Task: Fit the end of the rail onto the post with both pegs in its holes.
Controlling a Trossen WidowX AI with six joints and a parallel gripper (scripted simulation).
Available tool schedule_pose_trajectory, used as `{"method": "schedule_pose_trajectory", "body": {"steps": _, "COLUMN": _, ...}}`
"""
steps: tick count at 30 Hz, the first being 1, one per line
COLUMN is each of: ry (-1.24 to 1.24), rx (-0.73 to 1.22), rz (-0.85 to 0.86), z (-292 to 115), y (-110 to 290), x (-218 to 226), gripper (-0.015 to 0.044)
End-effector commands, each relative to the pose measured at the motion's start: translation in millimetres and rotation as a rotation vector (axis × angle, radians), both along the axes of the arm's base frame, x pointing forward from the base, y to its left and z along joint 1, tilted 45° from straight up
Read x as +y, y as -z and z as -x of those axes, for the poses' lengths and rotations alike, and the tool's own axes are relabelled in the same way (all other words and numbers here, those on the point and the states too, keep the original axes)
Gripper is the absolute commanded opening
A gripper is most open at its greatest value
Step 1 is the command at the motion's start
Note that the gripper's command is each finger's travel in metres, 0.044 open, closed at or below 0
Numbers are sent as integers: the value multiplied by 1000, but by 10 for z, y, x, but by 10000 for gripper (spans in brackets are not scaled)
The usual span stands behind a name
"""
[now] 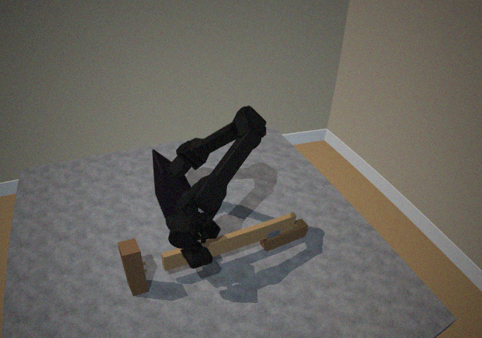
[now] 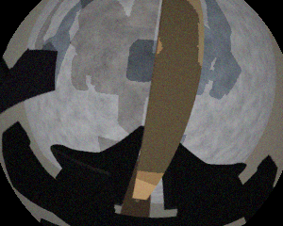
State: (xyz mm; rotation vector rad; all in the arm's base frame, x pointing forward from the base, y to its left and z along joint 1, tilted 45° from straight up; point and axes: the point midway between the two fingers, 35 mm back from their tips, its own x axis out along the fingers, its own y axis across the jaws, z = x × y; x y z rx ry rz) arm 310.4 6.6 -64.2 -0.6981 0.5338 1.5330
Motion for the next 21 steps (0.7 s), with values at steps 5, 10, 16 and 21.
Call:
{"method": "schedule_pose_trajectory", "body": {"steps": 5, "ry": 5, "rx": -5, "rz": 4, "z": -5, "y": -32, "x": -6, "gripper": 0}}
{"method": "schedule_pose_trajectory", "body": {"steps": 10, "ry": 5, "rx": -5, "rz": 4, "z": -5, "y": -47, "x": -5, "gripper": 0}}
{"method": "schedule_pose_trajectory", "body": {"steps": 16, "ry": 5, "rx": -5, "rz": 4, "z": -11, "y": -59, "x": -10, "gripper": 0}}
{"method": "schedule_pose_trajectory", "body": {"steps": 21, "ry": 5, "rx": -5, "rz": 4, "z": -16, "y": -62, "x": -12, "gripper": 0}}
